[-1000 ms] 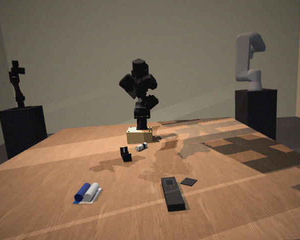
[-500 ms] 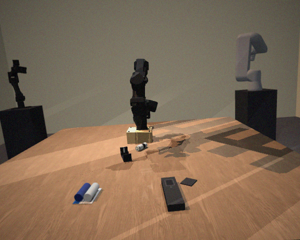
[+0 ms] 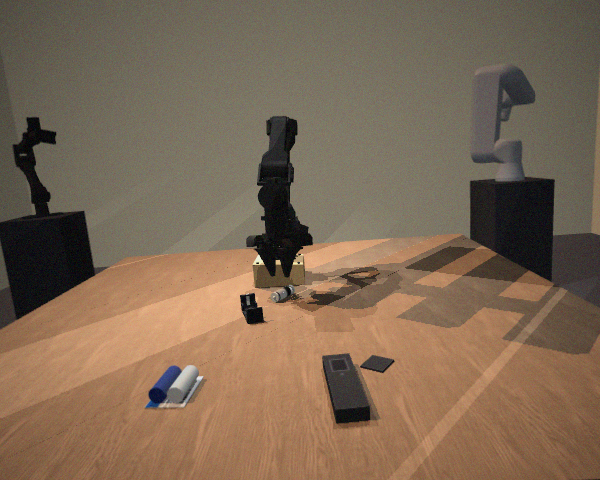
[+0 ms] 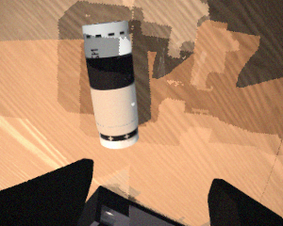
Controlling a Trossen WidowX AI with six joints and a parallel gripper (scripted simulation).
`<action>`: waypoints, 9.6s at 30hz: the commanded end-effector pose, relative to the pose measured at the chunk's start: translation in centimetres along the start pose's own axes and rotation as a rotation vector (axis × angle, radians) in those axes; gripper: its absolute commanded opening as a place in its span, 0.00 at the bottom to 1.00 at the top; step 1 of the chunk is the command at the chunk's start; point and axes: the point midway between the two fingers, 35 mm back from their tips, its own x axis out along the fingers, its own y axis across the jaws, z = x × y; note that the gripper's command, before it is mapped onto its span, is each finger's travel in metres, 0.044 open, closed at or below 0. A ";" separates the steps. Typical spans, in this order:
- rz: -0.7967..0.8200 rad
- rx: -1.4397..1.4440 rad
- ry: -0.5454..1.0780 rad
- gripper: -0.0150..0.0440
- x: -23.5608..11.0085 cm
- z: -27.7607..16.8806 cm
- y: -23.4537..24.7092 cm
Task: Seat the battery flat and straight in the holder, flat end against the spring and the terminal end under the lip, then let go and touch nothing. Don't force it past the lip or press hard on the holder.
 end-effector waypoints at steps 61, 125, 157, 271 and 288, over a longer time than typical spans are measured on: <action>0.088 -0.236 -0.135 0.40 5.1 2.4 2.4; 0.195 2.049 0.036 0.40 -0.1 -10.4 -1.4; 0.551 1.987 0.228 0.40 4.2 -9.7 -0.7; 0.732 1.965 0.267 0.40 5.9 -11.0 -3.1; 0.665 1.988 0.215 0.40 6.1 -11.0 -2.9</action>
